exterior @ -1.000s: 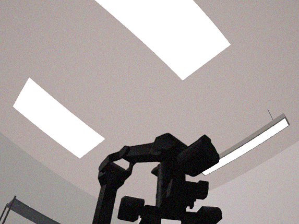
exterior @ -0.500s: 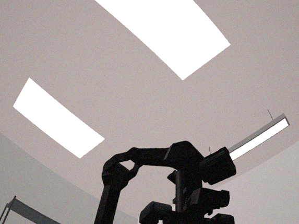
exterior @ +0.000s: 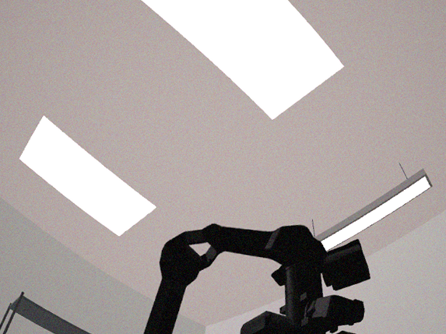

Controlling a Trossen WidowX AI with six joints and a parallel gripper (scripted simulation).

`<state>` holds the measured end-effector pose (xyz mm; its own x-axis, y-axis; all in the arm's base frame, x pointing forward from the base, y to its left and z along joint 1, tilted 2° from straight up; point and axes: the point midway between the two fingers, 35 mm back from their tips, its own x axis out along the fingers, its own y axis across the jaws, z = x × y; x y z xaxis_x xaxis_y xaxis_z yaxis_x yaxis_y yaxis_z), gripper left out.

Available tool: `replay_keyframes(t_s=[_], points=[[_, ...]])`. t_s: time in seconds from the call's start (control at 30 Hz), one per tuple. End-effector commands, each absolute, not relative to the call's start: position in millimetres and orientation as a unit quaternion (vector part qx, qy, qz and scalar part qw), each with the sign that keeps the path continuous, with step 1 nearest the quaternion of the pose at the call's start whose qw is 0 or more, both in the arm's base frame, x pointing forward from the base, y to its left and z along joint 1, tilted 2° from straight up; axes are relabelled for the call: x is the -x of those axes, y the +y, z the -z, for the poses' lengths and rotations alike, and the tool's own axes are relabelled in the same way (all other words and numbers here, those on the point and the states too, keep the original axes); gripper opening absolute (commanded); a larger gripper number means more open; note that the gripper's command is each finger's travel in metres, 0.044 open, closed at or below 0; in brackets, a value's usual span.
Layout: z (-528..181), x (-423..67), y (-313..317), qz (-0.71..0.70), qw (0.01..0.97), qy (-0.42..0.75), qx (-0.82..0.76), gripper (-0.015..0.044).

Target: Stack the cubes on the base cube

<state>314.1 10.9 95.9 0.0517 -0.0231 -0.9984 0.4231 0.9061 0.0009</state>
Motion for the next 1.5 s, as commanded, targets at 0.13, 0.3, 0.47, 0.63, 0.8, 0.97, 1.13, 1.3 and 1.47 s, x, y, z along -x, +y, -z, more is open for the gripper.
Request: replay_keyframes(t_s=[0.13,0.3,0.47,0.63,0.8,0.97,1.13,1.3,1.47], points=[[-90.1,-319.6,22.2,0.143,0.714,0.673,-0.132,0.0105],[-74.5,-319.7,22.1,0.142,0.715,0.672,-0.129,0.0105],[-63.9,-319.2,22.0,0.142,0.716,0.672,-0.127,0.0105],[-63.9,-319.2,22.0,0.142,0.716,0.672,-0.127,0.0105],[-63.9,-319.2,22.0,0.142,0.716,0.672,-0.127,0.0105],[-53.6,-320.7,21.7,0.142,0.715,0.672,-0.129,0.0105],[-38.8,-322.2,21.3,0.143,0.714,0.673,-0.131,0.0105],[-34.5,-322.4,21.2,0.143,0.714,0.673,-0.132,0.0105],[-34.5,-322.4,21.2,0.143,0.714,0.673,-0.132,0.0105]])
